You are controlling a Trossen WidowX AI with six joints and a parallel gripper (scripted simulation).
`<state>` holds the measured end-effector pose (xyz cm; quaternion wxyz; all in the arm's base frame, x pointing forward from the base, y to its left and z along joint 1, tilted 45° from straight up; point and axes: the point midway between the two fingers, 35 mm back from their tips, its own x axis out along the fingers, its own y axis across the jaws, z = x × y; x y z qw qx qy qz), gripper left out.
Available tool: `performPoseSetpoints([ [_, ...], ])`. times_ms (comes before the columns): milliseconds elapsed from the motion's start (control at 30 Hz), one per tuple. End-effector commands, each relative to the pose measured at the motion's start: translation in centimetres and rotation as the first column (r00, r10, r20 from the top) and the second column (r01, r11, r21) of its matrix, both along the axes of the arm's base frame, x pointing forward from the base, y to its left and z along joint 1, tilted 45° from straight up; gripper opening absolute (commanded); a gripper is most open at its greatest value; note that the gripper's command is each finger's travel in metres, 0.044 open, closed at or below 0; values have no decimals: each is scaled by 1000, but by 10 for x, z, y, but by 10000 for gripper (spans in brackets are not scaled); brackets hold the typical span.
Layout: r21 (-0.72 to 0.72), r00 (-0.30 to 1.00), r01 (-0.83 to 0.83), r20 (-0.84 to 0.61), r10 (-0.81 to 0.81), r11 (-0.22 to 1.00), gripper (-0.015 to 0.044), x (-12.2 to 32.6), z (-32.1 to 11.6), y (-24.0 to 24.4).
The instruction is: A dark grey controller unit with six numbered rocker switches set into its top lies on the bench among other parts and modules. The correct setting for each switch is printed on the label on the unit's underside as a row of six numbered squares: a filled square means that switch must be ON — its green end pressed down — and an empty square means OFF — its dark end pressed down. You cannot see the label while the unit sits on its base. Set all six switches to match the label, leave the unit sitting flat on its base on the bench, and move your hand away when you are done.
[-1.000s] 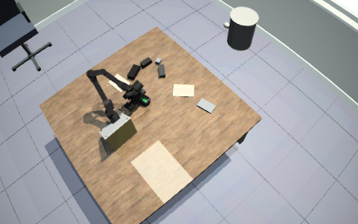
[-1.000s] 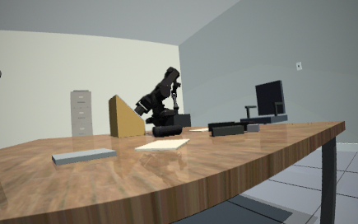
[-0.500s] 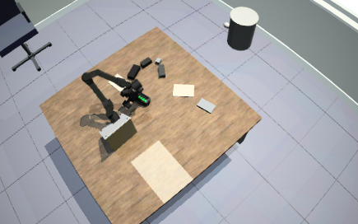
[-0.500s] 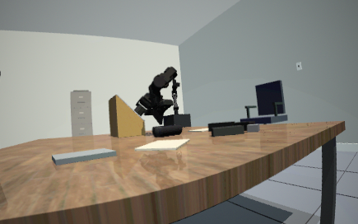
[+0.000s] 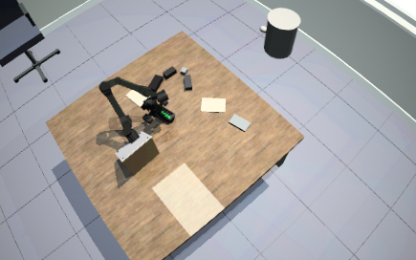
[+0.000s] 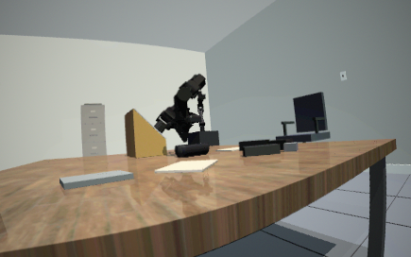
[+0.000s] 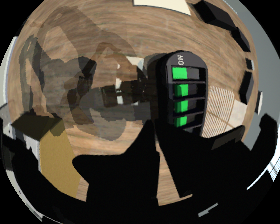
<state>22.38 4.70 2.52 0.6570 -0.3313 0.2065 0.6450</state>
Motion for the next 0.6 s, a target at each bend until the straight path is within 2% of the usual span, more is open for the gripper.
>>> performPoseSetpoints([
  [0, -7, 1000, -4, 5, 4, 1000, 79, 3, 10, -11],
  [133, -1, 1000, 6, 7, -6, 1000, 184, -1, 34, -33],
  [367, -2, 1000, 7, 8, -7, 1000, 368, -1, 35, -35],
  [567, -2, 1000, 7, 8, -7, 1000, 210, -1, 35, -35],
])
